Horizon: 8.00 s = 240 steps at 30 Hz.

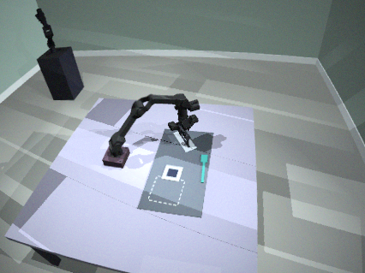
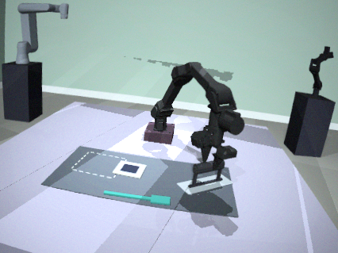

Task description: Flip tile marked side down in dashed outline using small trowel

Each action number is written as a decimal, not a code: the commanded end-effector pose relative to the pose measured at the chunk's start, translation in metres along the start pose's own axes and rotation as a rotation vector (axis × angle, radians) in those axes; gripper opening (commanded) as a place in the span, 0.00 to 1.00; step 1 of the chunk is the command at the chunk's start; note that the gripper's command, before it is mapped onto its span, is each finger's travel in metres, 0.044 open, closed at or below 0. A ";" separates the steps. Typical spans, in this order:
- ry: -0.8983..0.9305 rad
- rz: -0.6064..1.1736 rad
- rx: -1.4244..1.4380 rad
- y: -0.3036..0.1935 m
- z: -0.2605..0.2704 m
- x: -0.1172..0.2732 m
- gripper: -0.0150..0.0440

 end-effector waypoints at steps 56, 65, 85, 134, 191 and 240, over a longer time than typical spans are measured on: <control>0.001 0.001 -0.663 0.000 0.000 -0.008 0.47; 0.001 0.001 -0.668 0.000 0.000 -0.008 0.70; 0.001 0.001 -0.668 0.000 0.000 -0.006 0.71; 0.209 -0.197 0.352 -0.014 -0.004 0.027 0.76; -0.137 -0.953 2.074 -0.035 -0.063 -0.012 0.76; -0.352 -1.062 2.304 -0.011 -0.046 -0.052 0.76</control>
Point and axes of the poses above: the point midway between the two fingers, 35 mm back from their tips, its own x axis back along the fingers, its own z axis across the jaws, y = z × x, the point moved 5 cm from there along x, back along the fingers
